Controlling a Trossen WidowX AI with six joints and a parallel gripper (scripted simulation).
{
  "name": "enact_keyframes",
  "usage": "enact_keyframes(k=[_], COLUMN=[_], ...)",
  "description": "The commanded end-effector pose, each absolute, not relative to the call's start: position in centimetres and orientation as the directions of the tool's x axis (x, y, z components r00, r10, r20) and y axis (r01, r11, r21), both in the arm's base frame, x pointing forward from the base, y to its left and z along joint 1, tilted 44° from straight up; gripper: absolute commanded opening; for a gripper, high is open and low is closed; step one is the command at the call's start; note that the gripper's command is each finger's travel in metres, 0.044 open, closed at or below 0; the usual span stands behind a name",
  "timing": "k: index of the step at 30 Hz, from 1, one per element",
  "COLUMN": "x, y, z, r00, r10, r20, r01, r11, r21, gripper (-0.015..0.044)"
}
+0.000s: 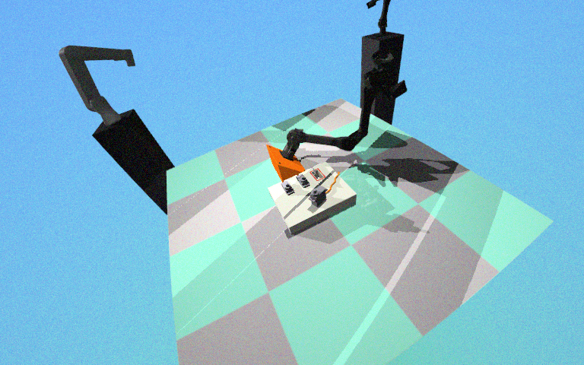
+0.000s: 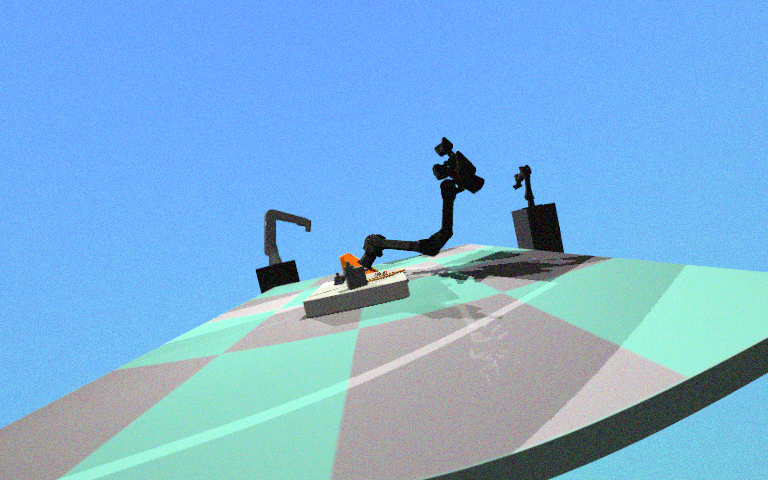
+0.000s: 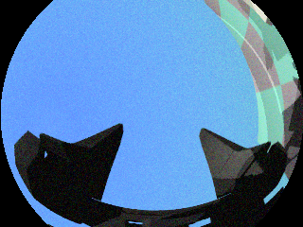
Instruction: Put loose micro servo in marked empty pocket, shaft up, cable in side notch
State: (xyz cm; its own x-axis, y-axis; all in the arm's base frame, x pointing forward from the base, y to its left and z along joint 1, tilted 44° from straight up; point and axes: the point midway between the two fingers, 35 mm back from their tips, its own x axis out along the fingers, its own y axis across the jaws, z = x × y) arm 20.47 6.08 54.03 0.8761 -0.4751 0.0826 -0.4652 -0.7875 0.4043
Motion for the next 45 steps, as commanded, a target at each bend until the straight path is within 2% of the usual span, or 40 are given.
enact_keyframes(k=[1,2,10,24,38,45], x=[20.4,20.3,19.2,16.4,14.6,14.3], y=[6.1,6.0,5.2,1.9,-1.8,-2.5], z=[54.1,54.1,55.2,56.9,57.7,57.8], r00=[0.877,0.878,0.892,0.911,0.911,0.912], r10=[-0.474,-0.472,-0.435,-0.371,-0.345,-0.336], r20=[0.084,0.086,0.124,0.181,0.227,0.237], r01=[-0.465,-0.465,-0.451,-0.369,-0.258,-0.229], r11=[-0.789,-0.793,-0.841,-0.928,-0.905,-0.893], r21=[0.401,0.395,0.297,-0.050,-0.339,-0.387], gripper=[0.0426,0.0440,0.0440,0.0440,0.0440,0.0440])
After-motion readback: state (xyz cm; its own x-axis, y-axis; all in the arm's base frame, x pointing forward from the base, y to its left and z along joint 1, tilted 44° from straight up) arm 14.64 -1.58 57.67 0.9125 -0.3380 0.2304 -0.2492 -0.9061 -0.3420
